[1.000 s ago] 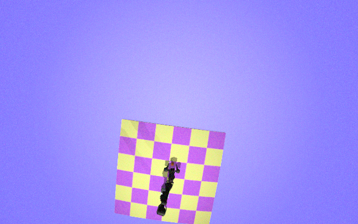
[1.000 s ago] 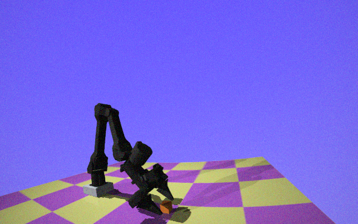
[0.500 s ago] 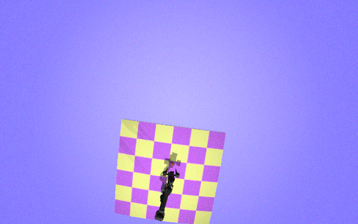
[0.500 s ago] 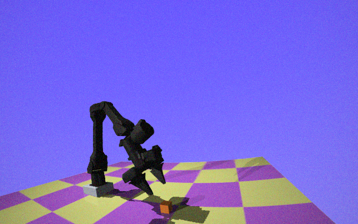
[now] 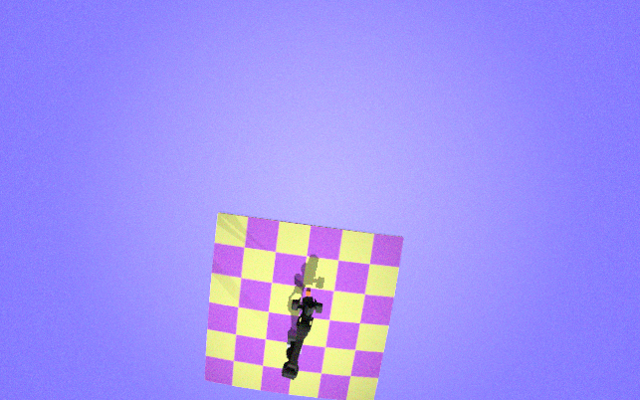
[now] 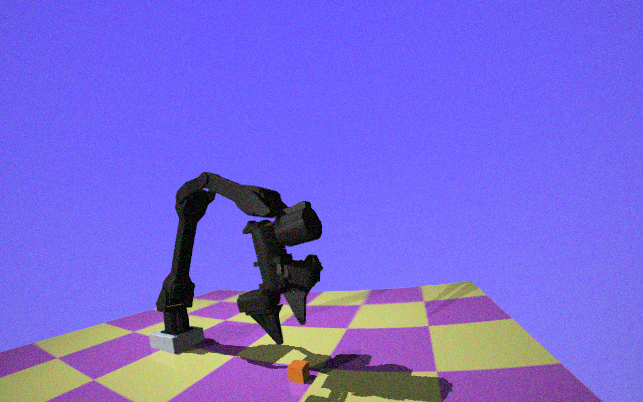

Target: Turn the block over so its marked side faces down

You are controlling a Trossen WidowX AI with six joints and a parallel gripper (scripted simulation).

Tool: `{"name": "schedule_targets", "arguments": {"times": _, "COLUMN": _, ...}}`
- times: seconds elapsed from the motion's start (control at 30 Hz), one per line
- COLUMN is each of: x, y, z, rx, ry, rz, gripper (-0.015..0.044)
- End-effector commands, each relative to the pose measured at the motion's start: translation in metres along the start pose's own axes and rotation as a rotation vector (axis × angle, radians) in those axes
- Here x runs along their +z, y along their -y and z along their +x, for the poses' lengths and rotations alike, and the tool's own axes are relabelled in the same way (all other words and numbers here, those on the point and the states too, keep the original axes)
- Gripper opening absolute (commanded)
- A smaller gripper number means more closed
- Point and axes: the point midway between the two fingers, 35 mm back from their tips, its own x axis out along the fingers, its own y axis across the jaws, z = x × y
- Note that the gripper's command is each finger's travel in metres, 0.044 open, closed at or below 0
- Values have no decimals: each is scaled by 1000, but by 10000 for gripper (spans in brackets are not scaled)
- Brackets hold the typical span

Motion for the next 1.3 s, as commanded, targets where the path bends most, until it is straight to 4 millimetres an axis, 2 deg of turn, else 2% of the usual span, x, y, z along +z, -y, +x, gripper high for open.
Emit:
{"name": "schedule_targets", "arguments": {"times": 0.0, "x": 6, "y": -1, "z": -1, "rx": -6, "ry": -114, "rz": -11, "gripper": 440}}
{"name": "schedule_targets", "arguments": {"times": 0.2, "x": 7, "y": -1, "z": -3, "rx": -7, "ry": -159, "rz": -12, "gripper": 440}}
{"name": "schedule_targets", "arguments": {"times": 0.27, "x": 6, "y": -1, "z": 5, "rx": -7, "ry": -159, "rz": -12, "gripper": 440}}
{"name": "schedule_targets", "arguments": {"times": 0.37, "x": 2, "y": -1, "z": 30, "rx": -7, "ry": -159, "rz": -12, "gripper": 440}}
{"name": "schedule_targets", "arguments": {"times": 0.53, "x": 1, "y": -1, "z": 33, "rx": -7, "ry": -159, "rz": -12, "gripper": 440}}
{"name": "schedule_targets", "arguments": {"times": 0.63, "x": -1, "y": -1, "z": 46, "rx": -7, "ry": -159, "rz": -12, "gripper": 440}}
{"name": "schedule_targets", "arguments": {"times": 0.8, "x": -2, "y": -1, "z": 48, "rx": -7, "ry": -159, "rz": -12, "gripper": 440}}
{"name": "schedule_targets", "arguments": {"times": 1.27, "x": -5, "y": -1, "z": 69, "rx": -7, "ry": -160, "rz": -11, "gripper": 440}}
